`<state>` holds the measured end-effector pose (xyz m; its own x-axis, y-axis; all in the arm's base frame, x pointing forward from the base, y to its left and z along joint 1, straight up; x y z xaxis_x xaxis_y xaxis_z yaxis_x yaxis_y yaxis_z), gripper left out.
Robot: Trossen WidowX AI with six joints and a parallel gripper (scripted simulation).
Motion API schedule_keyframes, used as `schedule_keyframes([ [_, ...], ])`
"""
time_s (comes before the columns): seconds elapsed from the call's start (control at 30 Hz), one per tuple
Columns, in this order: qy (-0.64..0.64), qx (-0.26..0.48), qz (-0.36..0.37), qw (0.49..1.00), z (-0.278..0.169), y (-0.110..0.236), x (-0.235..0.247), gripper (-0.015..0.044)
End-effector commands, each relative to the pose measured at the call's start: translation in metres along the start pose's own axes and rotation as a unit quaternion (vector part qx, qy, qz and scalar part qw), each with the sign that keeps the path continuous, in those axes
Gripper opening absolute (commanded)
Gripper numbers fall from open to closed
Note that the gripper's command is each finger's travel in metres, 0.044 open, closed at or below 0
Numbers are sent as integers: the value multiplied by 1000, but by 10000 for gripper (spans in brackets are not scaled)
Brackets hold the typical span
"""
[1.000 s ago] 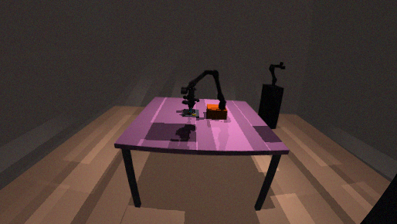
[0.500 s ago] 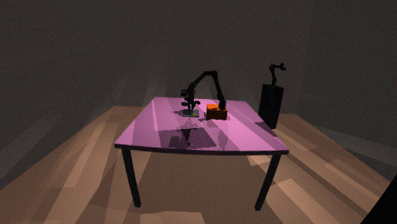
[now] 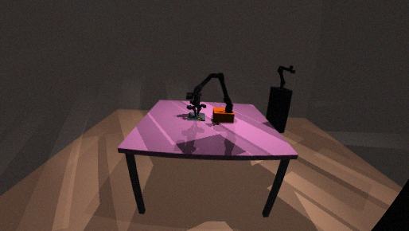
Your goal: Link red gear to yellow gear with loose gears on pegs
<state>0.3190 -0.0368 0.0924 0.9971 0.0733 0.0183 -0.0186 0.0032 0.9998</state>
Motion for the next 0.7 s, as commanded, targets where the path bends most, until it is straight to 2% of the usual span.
schedule_keyframes([
  [0.0,49,-2,0,999,0,-1,0,0],
  [0.3,164,-2,0,986,1,-3,-1,0],
  [0.47,157,-2,0,988,1,-5,0,0],
  [0.63,131,-2,0,991,1,-4,0,131],
  [0.67,121,-2,0,993,1,-3,0,140],
])
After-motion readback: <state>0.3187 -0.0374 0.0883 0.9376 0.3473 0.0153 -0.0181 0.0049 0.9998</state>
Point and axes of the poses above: the point midway between the two fingers, 35 mm back from their tips, its own y axis back along the fingers, its own x axis across the jaws, z = x × y, the point moved 10 cm from there along y, back along the fingers, and after that the axes turned 15 degrees about -y, right-handed, at the moved point
